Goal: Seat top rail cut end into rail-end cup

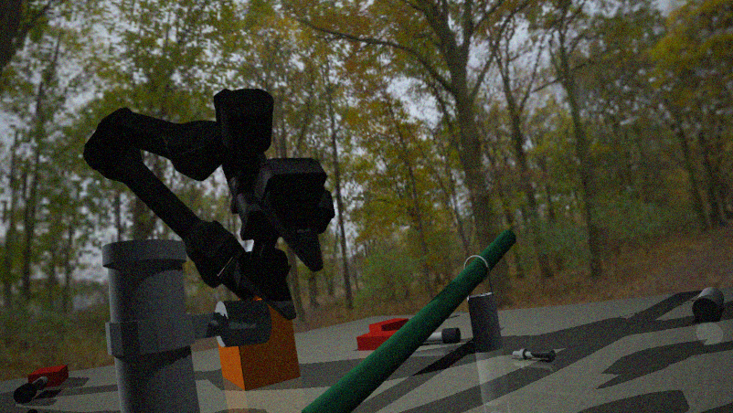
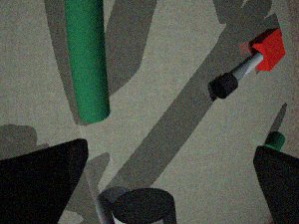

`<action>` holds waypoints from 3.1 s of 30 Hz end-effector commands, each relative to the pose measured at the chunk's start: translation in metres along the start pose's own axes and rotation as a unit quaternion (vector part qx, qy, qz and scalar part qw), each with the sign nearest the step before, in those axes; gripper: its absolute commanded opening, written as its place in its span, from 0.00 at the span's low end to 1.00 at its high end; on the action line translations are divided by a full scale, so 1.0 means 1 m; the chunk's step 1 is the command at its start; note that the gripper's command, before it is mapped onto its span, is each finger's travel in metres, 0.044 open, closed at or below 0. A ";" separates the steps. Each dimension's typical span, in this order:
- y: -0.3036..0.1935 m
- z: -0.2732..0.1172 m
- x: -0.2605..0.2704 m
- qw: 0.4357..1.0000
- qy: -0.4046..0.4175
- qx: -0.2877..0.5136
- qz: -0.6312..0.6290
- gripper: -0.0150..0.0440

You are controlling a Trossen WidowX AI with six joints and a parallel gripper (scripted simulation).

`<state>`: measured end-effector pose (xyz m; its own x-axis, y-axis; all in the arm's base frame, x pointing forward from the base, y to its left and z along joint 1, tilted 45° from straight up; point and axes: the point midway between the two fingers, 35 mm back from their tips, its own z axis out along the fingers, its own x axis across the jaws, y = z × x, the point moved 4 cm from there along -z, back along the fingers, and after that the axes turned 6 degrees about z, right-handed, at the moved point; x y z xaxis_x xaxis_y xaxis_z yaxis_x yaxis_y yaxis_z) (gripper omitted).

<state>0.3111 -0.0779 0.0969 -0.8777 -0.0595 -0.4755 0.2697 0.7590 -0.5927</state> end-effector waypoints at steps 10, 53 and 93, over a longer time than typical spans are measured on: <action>0.075 -0.045 -0.004 0.912 0.016 -0.002 0.411 1.00; 0.127 -0.028 0.008 0.964 0.142 0.075 0.212 1.00; 0.123 0.049 0.042 0.964 0.252 0.052 -0.067 1.00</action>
<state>0.3298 -0.0157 -0.0219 -0.9802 0.1941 -0.0396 0.1665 0.6990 -0.6954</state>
